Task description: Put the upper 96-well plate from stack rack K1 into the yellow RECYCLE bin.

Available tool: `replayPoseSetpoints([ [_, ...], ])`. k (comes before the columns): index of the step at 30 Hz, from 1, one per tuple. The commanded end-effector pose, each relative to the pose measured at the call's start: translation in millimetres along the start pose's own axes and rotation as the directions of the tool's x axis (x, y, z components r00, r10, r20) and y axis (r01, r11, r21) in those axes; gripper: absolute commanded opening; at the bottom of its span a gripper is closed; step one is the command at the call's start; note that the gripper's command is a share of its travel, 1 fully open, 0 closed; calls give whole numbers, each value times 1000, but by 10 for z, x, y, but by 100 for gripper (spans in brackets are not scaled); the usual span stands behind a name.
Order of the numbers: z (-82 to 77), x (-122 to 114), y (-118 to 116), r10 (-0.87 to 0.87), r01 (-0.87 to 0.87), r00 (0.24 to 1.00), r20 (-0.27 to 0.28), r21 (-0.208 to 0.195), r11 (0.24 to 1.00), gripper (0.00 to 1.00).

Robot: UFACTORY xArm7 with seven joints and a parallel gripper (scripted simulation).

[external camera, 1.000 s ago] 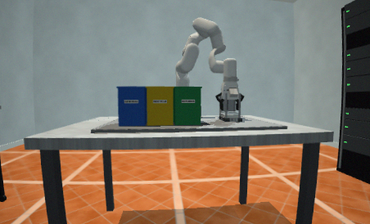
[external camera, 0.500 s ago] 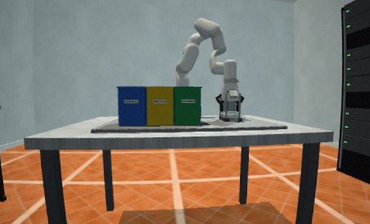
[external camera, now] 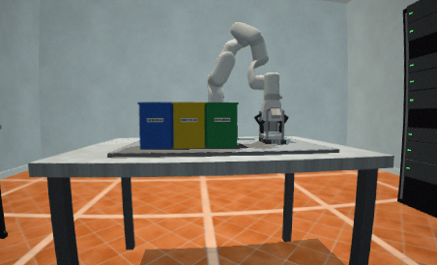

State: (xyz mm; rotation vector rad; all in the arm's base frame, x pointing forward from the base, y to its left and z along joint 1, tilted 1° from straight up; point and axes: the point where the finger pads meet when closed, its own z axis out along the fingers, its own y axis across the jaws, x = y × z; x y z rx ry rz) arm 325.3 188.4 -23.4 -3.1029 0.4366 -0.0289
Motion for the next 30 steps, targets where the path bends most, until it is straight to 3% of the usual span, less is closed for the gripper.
replayPoseSetpoints([
  [1, -7, 9, -9, 0, 0, 1000, -2, 3, 1000, 100],
  [11, -7, 9, -10, 0, 0, 1000, -2, 3, 1000, 100],
  [12, -13, 9, -9, 0, 0, 1000, -2, 3, 1000, 0],
  [30, -13, 8, -9, 0, 0, 1000, -2, 2, 1000, 0],
])
